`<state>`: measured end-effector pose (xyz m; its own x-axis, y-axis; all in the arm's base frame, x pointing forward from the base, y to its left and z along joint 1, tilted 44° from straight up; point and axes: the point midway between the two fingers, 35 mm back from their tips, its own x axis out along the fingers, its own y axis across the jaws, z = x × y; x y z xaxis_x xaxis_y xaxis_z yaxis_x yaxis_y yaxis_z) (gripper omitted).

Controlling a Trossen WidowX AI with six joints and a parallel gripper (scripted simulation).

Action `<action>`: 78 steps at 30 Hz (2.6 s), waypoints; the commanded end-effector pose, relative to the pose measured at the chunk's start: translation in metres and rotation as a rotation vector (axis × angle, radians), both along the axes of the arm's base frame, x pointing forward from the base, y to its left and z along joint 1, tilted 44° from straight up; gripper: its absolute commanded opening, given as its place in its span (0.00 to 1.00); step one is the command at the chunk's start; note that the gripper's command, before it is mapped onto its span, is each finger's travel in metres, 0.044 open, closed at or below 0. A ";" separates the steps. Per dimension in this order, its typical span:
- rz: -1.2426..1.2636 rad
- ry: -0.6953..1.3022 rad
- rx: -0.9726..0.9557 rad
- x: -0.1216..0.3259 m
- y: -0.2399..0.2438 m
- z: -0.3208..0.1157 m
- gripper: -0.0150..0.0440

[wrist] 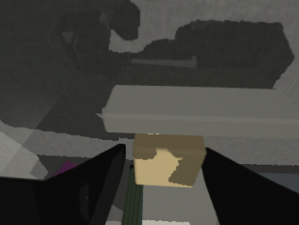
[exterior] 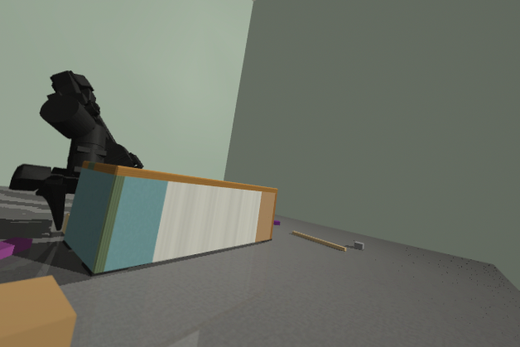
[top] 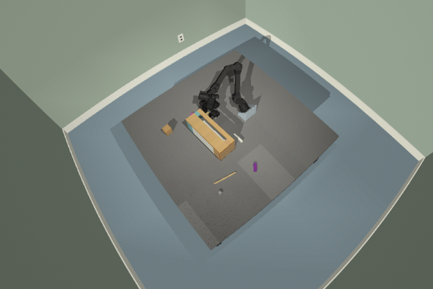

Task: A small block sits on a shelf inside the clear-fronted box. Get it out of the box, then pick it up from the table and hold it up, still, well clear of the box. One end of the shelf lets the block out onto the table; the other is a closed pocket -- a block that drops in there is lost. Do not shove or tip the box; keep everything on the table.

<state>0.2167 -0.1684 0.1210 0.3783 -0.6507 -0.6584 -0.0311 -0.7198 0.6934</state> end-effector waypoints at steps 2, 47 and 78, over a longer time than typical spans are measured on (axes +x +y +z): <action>0.007 0.004 0.000 0.000 0.000 -0.002 0.47; 0.506 0.556 -0.265 0.001 0.059 0.038 0.25; 1.391 1.478 -0.703 -0.002 0.085 0.038 0.25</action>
